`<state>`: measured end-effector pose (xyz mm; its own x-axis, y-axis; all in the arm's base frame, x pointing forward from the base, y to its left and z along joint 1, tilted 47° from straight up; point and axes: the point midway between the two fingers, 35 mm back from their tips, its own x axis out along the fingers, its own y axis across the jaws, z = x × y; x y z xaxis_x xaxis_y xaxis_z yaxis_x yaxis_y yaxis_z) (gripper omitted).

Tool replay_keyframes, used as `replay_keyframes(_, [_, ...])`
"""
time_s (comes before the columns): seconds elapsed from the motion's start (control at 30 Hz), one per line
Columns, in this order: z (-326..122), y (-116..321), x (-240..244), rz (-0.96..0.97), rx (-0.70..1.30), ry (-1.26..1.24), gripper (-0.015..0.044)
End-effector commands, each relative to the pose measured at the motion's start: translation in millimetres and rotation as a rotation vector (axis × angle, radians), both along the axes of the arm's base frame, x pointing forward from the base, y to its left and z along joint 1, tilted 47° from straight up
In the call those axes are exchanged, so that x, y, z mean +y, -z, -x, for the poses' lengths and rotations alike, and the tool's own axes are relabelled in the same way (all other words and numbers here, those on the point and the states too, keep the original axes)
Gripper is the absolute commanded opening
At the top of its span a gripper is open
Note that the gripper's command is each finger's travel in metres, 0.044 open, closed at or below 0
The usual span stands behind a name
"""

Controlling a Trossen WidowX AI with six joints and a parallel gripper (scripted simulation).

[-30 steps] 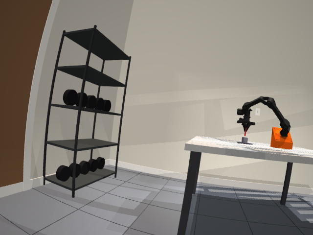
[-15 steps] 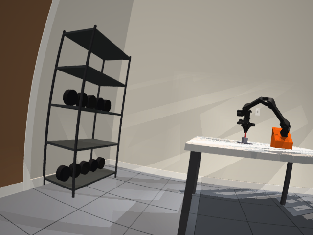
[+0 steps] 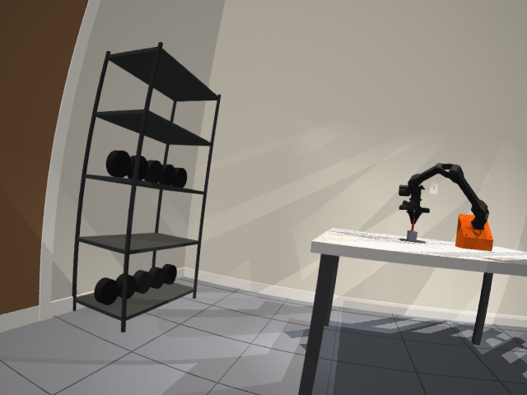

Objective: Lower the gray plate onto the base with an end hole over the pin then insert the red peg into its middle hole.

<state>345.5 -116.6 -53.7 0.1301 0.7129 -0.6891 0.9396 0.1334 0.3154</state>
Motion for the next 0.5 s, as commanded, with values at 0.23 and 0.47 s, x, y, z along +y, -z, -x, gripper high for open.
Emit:
replay_keyframes(0.23, [-1.0, 0.0, 2.4, 0.0, -0.001, 0.0, 0.0])
replay_keyframes(0.47, [-0.8, 0.3, 1.9, 0.003, -0.004, -0.005, 0.0])
